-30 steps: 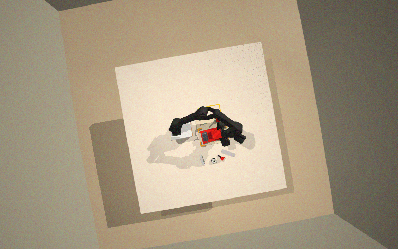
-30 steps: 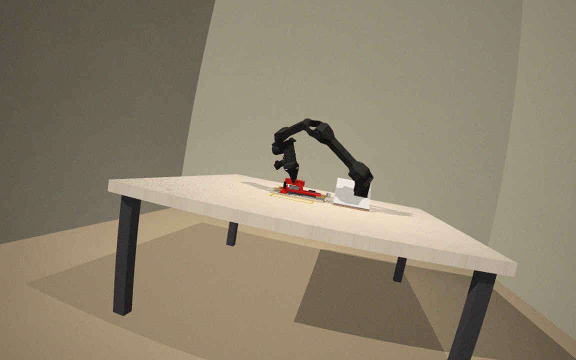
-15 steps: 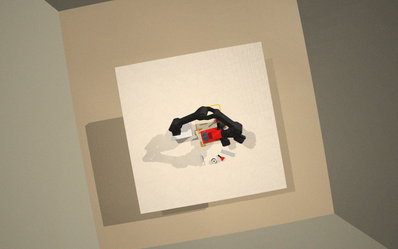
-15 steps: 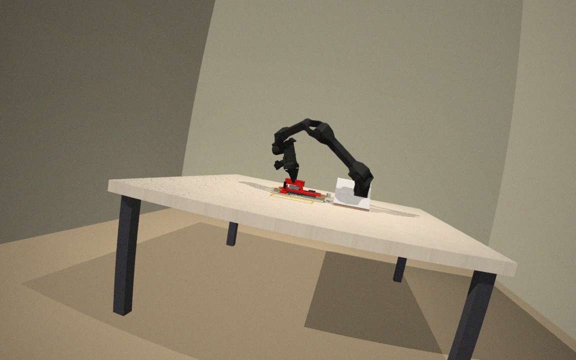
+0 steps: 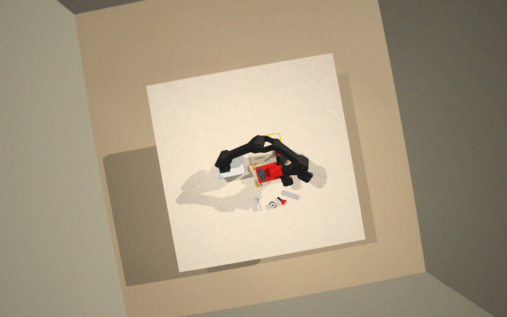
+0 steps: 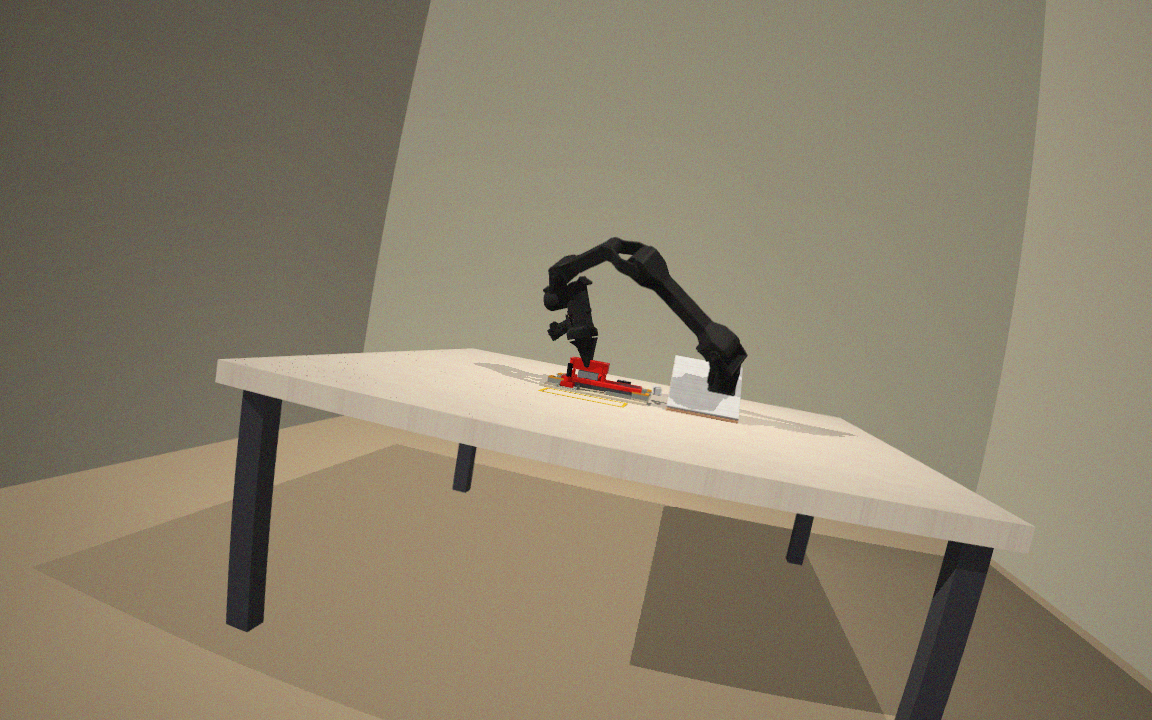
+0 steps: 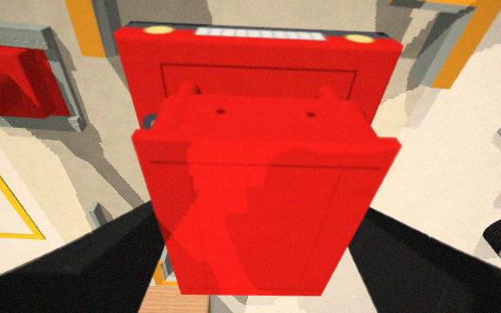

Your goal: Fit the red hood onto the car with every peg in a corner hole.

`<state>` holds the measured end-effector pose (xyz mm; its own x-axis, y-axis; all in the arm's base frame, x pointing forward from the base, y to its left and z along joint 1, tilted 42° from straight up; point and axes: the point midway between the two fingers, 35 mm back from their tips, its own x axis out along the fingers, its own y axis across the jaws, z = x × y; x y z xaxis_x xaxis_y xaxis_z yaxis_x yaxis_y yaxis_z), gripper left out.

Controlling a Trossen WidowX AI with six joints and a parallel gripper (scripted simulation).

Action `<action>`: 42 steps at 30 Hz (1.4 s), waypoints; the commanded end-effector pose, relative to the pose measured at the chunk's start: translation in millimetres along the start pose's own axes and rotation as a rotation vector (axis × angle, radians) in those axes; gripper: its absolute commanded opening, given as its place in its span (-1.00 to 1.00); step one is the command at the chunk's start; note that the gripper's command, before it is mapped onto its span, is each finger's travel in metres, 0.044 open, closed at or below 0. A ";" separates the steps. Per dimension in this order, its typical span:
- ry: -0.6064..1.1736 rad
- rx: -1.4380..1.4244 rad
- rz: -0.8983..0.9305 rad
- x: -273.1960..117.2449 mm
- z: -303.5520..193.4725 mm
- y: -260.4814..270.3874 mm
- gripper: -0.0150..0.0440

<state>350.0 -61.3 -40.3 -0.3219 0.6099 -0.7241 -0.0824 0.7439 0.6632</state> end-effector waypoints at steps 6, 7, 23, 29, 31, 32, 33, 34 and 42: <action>-0.003 0.004 0.001 3.6 1.6 -0.1 -0.49; -0.003 0.004 0.001 4.0 1.7 0.0 -0.49; -0.002 0.004 0.001 11.0 4.2 0.2 -0.49; -0.002 0.004 0.001 13.6 5.2 0.4 -0.49; -0.002 0.004 0.001 14.5 5.5 0.4 -0.49; -0.002 0.004 0.001 14.9 5.6 0.4 -0.49; -0.002 0.004 0.001 15.3 5.7 0.5 -0.49; -0.002 0.004 0.002 15.8 5.9 0.5 -0.49; 0.001 0.000 0.000 15.6 5.5 0.6 -0.40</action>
<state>350.2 -49.8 -52.2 -0.3225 0.6101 -0.7237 -0.0820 0.7437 0.6635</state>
